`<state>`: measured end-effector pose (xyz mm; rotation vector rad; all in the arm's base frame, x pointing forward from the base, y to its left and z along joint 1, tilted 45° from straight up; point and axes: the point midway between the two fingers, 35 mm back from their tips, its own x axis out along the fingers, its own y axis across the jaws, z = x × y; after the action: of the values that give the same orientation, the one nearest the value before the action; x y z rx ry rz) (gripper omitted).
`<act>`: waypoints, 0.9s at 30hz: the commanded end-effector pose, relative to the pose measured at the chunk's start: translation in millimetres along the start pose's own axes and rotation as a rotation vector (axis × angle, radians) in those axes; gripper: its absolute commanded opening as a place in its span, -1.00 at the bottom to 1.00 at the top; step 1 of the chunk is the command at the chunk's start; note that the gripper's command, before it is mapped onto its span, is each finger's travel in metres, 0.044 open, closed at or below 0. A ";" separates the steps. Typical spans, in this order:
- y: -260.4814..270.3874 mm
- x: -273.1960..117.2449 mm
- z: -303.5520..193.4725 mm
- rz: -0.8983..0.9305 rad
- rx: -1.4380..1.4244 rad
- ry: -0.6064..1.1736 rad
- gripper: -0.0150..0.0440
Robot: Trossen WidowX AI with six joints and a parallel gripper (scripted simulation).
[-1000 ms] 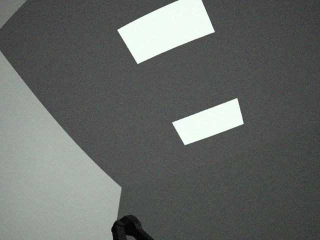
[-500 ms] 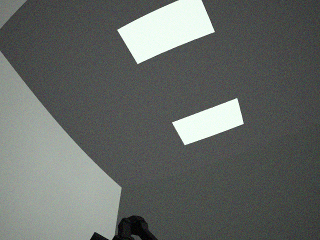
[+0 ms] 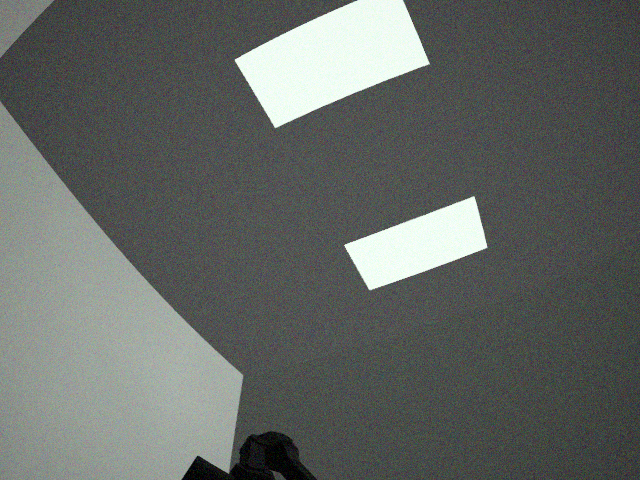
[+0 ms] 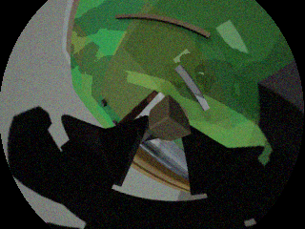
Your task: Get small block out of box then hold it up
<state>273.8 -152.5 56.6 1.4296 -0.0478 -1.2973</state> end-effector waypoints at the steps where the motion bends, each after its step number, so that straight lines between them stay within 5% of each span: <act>1: 0.4 -4.2 -0.3 0.006 -0.133 -0.006 -0.49; 27: -5.7 -24.5 -4.3 -0.003 -1.130 -0.047 -0.49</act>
<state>264.8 -133.4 64.7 0.5098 0.5306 -1.0815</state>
